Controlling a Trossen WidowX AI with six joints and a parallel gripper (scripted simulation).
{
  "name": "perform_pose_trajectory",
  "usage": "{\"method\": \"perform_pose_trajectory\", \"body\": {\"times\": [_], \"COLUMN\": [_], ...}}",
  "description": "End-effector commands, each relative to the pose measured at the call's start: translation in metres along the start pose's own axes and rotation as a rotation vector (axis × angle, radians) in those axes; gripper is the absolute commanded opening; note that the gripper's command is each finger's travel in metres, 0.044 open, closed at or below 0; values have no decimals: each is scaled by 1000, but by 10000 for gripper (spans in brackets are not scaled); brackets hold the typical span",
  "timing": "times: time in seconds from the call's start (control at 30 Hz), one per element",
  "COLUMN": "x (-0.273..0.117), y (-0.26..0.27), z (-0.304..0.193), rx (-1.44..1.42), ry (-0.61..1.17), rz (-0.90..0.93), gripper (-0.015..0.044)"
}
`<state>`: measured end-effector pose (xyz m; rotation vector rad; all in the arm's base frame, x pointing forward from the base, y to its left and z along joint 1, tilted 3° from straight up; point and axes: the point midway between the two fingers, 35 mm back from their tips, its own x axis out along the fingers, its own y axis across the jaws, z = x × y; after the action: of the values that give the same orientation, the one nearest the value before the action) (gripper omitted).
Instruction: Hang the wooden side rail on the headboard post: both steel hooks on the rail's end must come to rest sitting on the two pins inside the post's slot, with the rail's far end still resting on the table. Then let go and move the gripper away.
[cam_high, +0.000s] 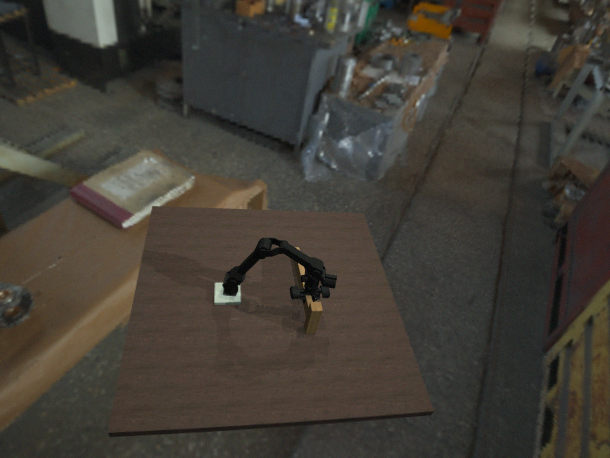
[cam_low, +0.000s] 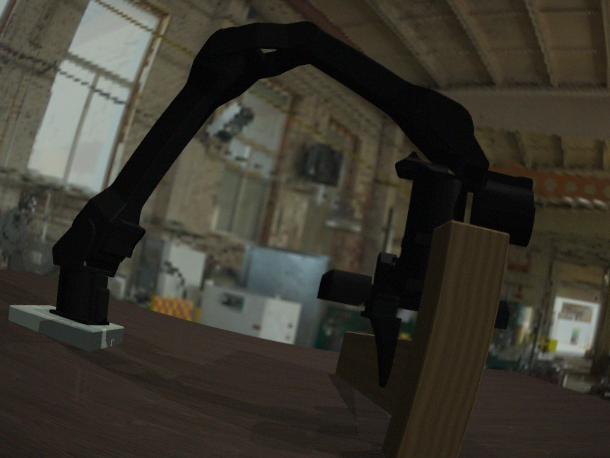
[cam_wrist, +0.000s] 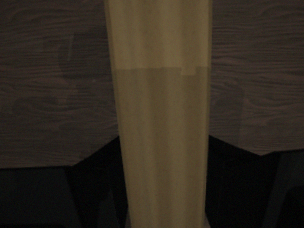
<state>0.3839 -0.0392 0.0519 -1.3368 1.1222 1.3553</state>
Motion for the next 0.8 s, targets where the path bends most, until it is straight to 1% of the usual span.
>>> {"method": "perform_pose_trajectory", "body": {"times": [0.0,0.77], "x": [-1,-2], "y": [-1,0], "z": [-2,-4], "rx": [-1,-1], "ry": [4,5], "rz": [-8,-8], "gripper": [0,0]}}
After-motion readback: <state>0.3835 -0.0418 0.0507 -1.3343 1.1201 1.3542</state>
